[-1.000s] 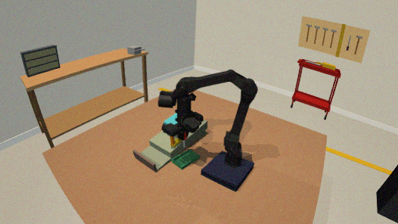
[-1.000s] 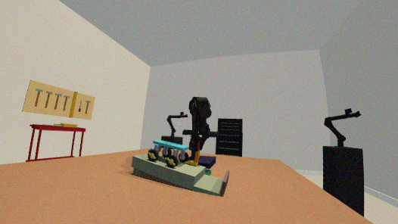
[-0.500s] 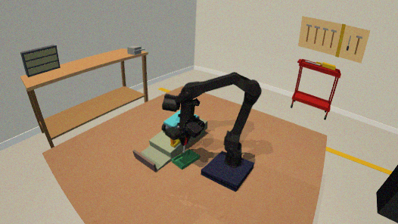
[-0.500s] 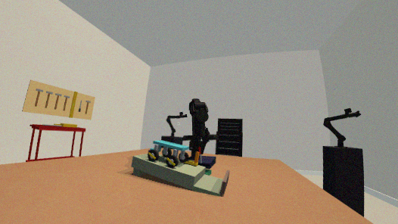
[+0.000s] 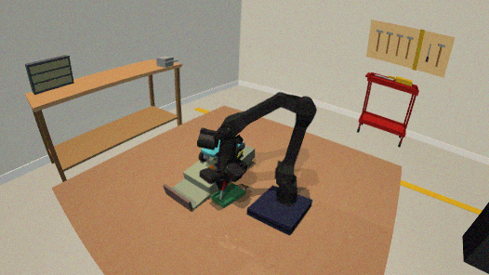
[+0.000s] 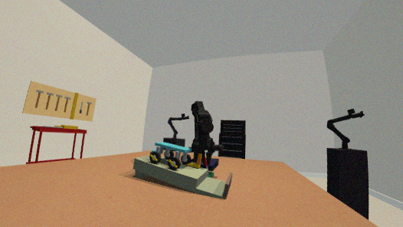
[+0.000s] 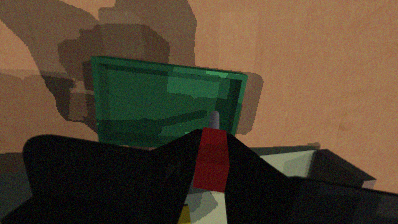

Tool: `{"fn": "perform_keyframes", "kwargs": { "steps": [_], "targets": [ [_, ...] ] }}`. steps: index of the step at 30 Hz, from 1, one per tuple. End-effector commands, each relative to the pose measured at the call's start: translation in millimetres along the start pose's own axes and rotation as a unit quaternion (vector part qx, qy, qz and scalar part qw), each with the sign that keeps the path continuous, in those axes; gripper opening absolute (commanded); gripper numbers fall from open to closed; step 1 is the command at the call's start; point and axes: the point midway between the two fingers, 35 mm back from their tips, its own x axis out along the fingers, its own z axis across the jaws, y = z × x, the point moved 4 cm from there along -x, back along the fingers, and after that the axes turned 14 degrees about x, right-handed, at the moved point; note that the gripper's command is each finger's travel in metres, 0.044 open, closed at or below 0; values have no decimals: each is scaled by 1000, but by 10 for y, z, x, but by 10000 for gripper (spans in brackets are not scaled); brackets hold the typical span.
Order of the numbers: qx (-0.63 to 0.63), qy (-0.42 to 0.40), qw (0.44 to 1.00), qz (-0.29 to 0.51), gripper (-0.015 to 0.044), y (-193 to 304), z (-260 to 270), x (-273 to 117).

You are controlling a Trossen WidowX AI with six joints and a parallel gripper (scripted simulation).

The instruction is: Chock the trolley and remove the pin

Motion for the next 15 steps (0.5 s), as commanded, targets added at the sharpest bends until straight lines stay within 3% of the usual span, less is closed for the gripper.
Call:
{"fn": "perform_keyframes", "kwargs": {
  "steps": [1,2,9,15],
  "targets": [
    [1,1,1000,-3,0,-17,-15,57],
    [1,1,1000,-3,0,-17,-15,57],
    [1,1,1000,-2,184,-5,19,55],
    [1,1,1000,-2,190,10,63,60]
  ]
}}
